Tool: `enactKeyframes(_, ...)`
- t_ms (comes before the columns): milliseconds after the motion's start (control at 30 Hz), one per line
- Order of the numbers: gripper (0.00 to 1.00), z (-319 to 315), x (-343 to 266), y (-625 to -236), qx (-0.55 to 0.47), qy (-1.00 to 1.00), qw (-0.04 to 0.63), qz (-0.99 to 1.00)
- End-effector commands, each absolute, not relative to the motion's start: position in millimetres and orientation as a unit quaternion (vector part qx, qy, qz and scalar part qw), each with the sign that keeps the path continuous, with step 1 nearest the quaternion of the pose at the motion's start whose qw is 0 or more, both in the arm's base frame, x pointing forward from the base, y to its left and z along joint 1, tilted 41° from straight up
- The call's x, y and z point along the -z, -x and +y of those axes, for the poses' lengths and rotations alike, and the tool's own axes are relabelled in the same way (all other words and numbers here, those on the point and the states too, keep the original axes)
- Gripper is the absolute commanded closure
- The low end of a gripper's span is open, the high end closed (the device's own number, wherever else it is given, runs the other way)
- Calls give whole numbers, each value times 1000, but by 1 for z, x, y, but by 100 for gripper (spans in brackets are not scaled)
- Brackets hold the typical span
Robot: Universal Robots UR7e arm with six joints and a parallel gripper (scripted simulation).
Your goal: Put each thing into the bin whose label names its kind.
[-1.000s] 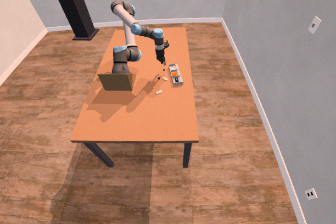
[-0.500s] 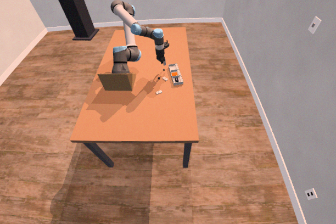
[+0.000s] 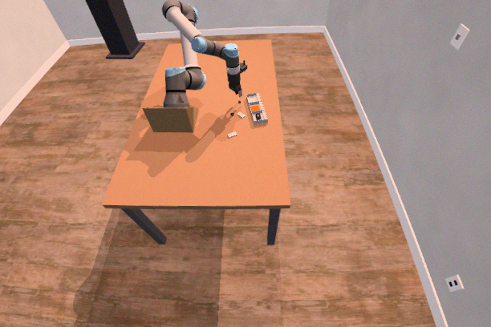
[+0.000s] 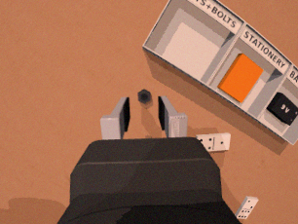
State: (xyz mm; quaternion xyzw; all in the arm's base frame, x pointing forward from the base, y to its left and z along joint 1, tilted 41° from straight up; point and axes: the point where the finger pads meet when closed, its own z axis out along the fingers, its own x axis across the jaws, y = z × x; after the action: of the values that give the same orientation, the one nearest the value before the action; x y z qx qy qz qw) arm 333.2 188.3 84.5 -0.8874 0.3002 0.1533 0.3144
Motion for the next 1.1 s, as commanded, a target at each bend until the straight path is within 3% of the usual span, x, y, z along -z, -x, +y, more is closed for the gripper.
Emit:
enactKeyframes(0, 36, 201, -69, -332, -153, 887, 314, 300)
enactKeyframes(1067, 36, 225, -41, -330, -153, 887, 314, 300)
